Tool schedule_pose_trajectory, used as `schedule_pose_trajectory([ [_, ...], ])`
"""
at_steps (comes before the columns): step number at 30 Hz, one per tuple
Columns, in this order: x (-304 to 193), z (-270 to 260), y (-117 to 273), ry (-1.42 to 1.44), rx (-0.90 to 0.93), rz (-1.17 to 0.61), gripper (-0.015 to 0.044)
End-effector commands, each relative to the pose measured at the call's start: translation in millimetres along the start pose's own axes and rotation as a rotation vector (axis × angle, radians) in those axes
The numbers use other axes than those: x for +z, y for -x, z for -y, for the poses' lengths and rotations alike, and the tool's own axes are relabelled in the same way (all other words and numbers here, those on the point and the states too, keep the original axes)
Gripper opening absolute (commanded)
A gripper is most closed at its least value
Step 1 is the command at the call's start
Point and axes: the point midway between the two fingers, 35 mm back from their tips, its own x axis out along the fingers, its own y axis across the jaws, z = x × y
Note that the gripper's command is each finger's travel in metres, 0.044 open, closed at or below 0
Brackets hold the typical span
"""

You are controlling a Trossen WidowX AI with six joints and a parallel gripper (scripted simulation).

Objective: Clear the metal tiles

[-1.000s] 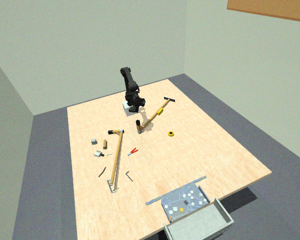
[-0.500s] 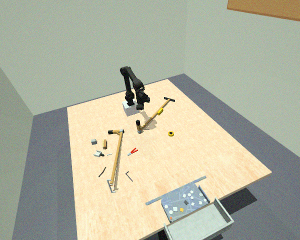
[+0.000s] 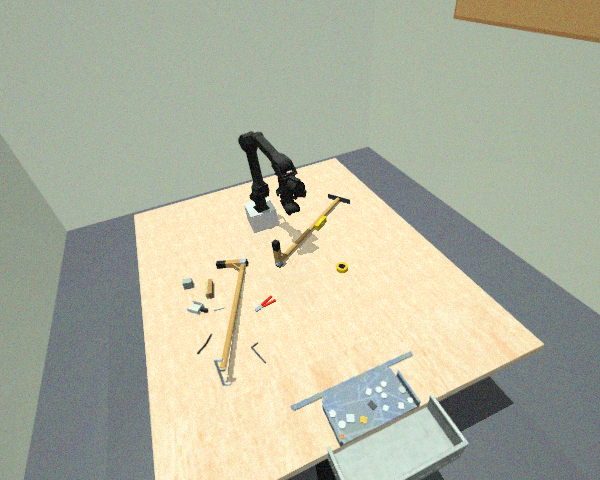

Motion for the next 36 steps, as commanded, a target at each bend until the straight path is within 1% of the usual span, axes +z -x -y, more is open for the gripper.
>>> schedule_pose_trajectory([
  [1,8,-11,-3,0.085,0.009,0.001,0.0000],
  [29,53,-79,-11,0.655,0.023,0.004,0.0000],
  [36,55,-83,-12,0.685,0.024,0.004,0.0000],
])
